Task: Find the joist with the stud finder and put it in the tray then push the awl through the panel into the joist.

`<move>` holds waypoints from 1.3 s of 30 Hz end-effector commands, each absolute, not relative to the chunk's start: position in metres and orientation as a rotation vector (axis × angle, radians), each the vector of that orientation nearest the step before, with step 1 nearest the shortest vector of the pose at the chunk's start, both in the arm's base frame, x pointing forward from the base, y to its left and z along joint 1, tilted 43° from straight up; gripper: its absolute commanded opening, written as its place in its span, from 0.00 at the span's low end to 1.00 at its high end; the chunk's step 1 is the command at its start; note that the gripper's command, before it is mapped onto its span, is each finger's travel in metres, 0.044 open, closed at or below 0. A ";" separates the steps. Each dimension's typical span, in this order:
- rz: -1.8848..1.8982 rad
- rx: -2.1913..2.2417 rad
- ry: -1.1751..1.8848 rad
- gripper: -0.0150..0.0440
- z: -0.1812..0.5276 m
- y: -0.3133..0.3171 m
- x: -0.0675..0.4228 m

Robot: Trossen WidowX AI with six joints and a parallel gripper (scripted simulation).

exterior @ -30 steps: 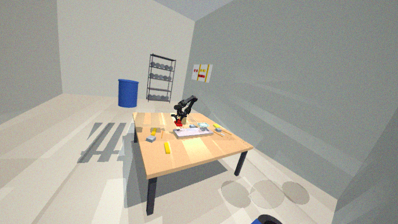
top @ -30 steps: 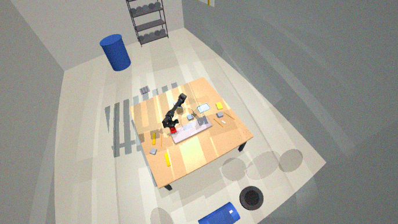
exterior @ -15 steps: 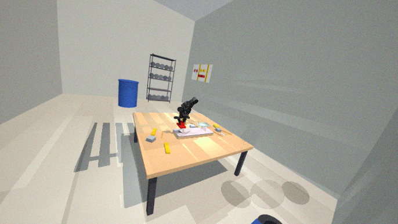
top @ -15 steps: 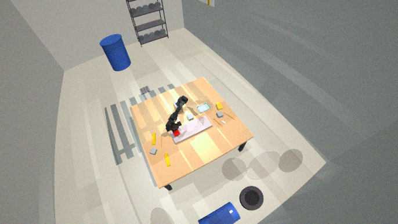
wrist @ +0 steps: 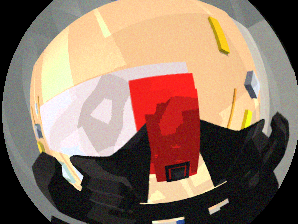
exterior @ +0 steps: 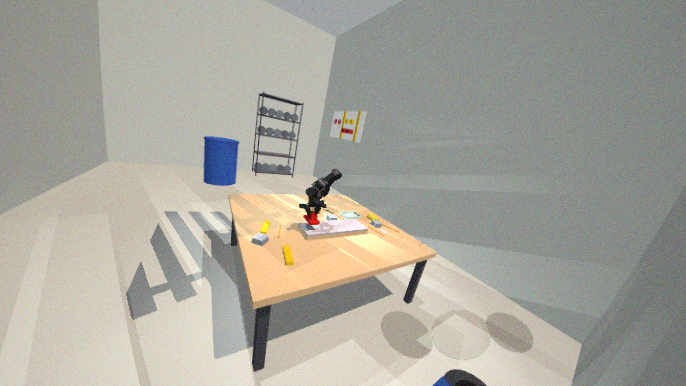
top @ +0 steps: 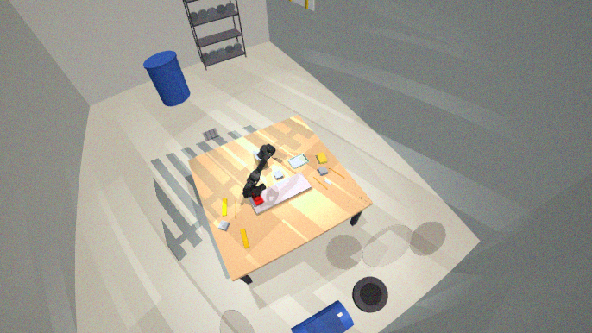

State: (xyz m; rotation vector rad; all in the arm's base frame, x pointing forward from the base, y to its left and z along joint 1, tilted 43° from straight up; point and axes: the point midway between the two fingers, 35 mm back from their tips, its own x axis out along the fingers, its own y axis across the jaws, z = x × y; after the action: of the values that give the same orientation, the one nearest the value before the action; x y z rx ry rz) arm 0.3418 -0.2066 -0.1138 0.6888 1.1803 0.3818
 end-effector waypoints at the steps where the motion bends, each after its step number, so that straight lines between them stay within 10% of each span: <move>1: 0.377 0.696 1.173 0.25 -0.118 -0.203 0.342; 39: 0.379 0.699 1.171 0.25 -0.142 -0.163 0.346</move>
State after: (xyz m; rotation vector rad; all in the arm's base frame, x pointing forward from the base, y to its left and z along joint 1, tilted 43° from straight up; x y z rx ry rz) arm 0.3461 -0.1692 -0.1461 0.6897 1.1725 0.3758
